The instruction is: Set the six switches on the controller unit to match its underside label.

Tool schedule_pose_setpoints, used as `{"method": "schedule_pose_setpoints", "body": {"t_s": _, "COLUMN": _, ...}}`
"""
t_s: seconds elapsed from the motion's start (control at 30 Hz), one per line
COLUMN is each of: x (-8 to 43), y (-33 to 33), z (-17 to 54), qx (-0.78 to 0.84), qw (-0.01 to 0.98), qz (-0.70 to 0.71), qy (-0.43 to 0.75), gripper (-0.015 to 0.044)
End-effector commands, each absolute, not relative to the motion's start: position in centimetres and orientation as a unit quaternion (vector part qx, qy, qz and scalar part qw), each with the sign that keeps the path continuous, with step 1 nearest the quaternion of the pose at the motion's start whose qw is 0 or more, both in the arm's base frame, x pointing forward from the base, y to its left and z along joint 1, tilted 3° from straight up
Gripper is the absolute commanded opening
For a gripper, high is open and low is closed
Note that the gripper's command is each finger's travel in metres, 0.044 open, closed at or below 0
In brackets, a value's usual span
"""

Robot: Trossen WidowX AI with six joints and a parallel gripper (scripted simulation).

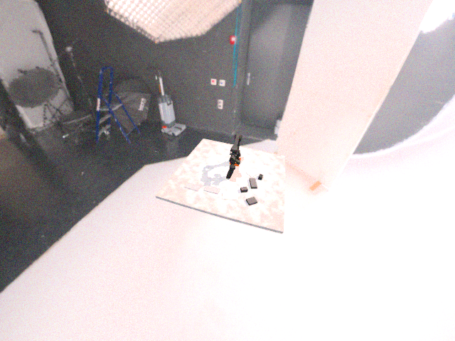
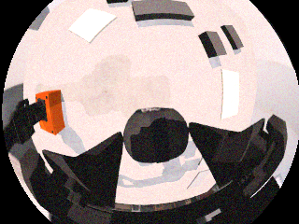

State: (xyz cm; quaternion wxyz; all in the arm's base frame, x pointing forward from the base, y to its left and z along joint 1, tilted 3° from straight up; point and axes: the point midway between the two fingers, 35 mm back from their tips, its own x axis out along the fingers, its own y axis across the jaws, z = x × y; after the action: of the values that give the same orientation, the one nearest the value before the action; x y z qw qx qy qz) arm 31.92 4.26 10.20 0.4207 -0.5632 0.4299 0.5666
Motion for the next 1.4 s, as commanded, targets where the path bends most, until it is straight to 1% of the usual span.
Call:
{"method": "schedule_pose_setpoints", "body": {"t_s": 0.0, "x": 31.5, "y": 4.5, "z": 9.6, "qx": -0.557, "qw": 0.42, "qz": 0.571, "qy": 0.433, "gripper": 0.0338}}
{"method": "schedule_pose_setpoints", "body": {"t_s": 1.37, "x": 30.6, "y": 7.5, "z": 8.6, "qx": -0.557, "qw": 0.42, "qz": 0.572, "qy": 0.432, "gripper": 0.0338}}
